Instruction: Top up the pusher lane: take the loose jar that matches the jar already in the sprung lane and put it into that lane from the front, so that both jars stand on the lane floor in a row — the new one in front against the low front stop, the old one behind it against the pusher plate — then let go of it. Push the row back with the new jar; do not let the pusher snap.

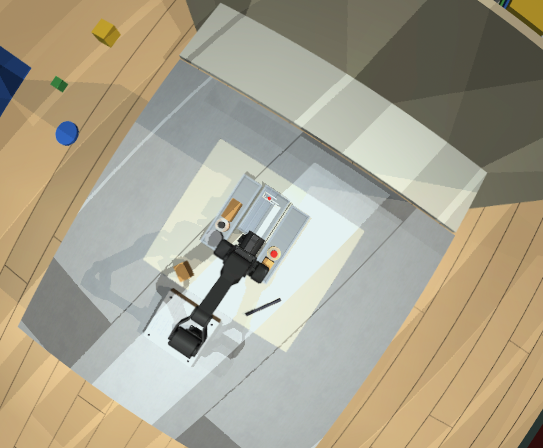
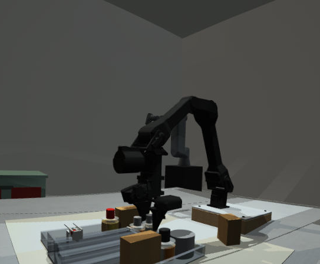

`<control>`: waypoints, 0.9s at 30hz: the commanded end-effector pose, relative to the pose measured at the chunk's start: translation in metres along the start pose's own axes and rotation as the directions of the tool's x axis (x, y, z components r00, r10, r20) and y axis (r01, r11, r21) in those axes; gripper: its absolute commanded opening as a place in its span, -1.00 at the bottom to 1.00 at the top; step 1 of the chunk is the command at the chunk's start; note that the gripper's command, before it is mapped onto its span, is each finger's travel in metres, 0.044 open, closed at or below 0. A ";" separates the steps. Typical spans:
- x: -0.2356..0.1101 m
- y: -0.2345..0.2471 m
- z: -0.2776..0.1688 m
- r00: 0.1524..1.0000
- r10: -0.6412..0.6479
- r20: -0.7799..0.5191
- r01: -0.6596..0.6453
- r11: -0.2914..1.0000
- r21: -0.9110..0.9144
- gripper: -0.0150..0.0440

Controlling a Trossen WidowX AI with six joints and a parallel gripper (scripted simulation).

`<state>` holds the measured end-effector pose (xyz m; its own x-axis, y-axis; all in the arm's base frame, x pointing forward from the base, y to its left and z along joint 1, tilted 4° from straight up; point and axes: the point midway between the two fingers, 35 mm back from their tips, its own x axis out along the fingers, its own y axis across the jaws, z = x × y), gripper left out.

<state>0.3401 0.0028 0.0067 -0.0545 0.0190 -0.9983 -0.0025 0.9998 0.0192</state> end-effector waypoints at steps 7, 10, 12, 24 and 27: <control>0.000 0.000 0.002 1.000 0.001 0.017 -0.002 1.000 0.003 -0.49; 0.000 0.000 0.002 1.000 0.001 0.017 -0.002 1.000 0.003 -0.49; 0.000 0.000 0.001 1.000 0.001 0.017 -0.002 1.000 0.003 -0.49; 0.000 0.000 -0.001 1.000 0.001 0.017 -0.002 1.000 0.003 -0.49; 0.000 0.000 -0.001 1.000 0.001 0.017 -0.002 1.000 0.003 -0.49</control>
<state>0.3363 0.0029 0.0068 -0.0519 0.0190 -0.9985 -0.0021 0.9998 0.0191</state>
